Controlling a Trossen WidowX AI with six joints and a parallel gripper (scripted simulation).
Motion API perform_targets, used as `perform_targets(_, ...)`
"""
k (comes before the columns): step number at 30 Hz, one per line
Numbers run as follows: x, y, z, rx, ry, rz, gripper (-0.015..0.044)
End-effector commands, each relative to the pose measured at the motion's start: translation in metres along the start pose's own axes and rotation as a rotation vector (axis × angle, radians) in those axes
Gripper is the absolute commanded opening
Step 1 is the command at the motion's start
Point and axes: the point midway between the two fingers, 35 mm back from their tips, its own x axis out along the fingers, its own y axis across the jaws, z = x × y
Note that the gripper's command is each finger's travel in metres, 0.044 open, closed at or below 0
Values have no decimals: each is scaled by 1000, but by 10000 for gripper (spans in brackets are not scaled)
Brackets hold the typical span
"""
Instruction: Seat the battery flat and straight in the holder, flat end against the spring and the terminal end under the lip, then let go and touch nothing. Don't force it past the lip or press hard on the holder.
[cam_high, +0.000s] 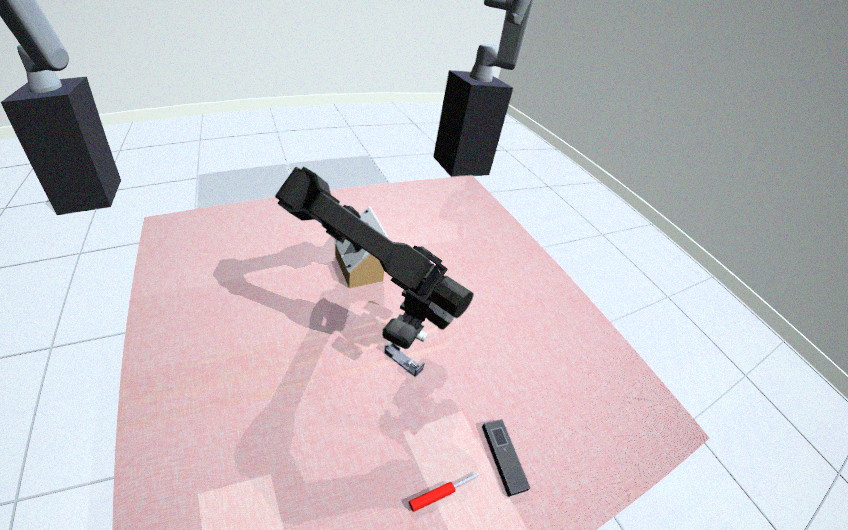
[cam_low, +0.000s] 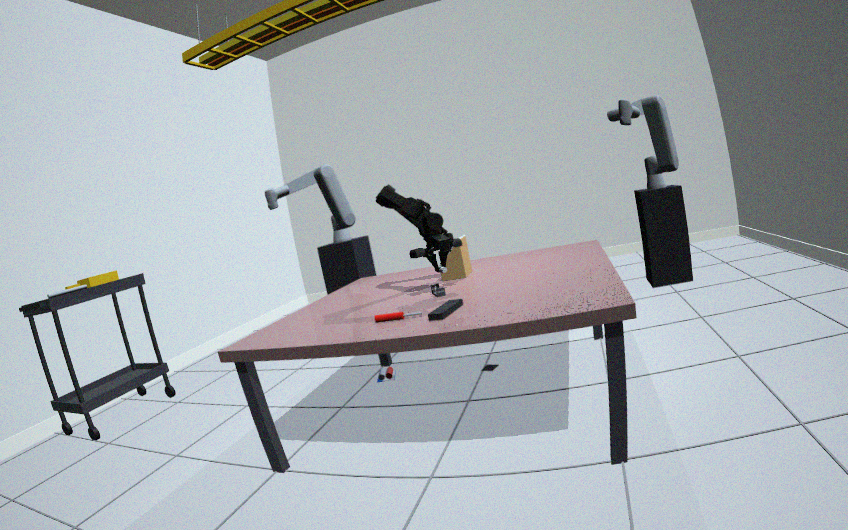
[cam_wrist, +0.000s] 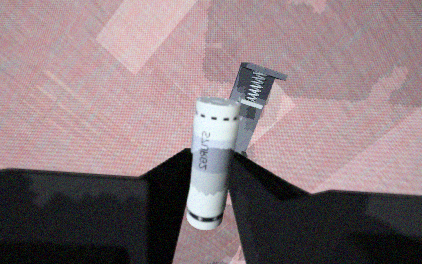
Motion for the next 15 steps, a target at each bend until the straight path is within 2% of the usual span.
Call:
perform_targets(1, -3, -27, -1, 202, 3, -5, 66)
perform_targets(8, -1, -27, -2, 208, 17, 0, 66)
perform_targets(15, 17, -27, -5, 209, 130, 14, 66)
